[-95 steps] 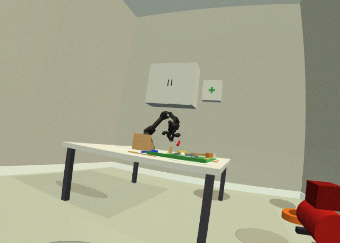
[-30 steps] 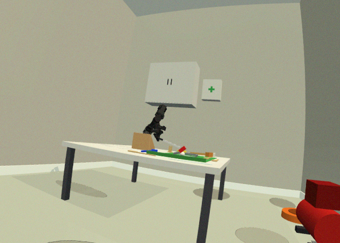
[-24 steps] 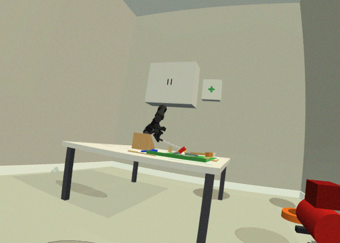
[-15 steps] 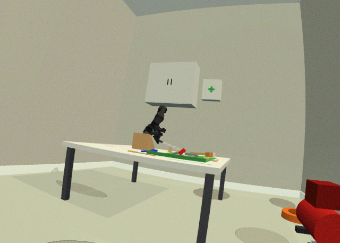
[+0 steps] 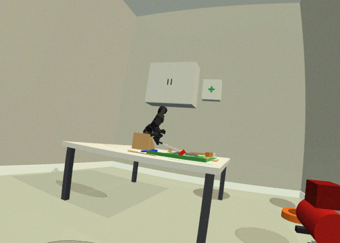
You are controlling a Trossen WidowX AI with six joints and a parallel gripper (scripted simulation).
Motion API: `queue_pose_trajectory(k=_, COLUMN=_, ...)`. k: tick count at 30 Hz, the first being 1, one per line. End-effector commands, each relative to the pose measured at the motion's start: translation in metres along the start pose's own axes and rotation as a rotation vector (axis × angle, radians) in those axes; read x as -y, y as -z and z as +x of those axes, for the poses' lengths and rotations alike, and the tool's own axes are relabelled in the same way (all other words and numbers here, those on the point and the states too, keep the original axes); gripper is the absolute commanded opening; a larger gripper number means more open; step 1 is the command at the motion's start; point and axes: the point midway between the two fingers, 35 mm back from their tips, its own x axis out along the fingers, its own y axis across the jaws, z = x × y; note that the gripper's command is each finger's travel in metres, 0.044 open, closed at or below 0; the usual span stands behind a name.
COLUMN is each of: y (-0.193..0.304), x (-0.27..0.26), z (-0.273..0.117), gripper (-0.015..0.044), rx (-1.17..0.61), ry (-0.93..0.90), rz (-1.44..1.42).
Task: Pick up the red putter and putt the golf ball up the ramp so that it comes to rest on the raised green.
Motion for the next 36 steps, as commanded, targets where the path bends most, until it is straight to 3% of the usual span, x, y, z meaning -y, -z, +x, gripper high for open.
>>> queue_pose_trajectory(k=1, y=0.000, x=0.001, z=-0.001, gripper=0.0000, rx=0.002, ry=0.001, rz=0.000)
queue_pose_trajectory(k=13, y=0.000, x=0.029, z=0.003, gripper=0.0000, rx=0.012, ry=0.001, rz=0.003)
queue_pose_trajectory(k=24, y=0.001, x=0.025, z=0.004, gripper=0.0000, rx=0.010, ry=-0.005, rz=0.007)
queue_pose_trajectory(k=36, y=-0.001, x=-0.101, z=0.003, gripper=0.0000, rx=0.011, ry=-0.007, rz=0.007)
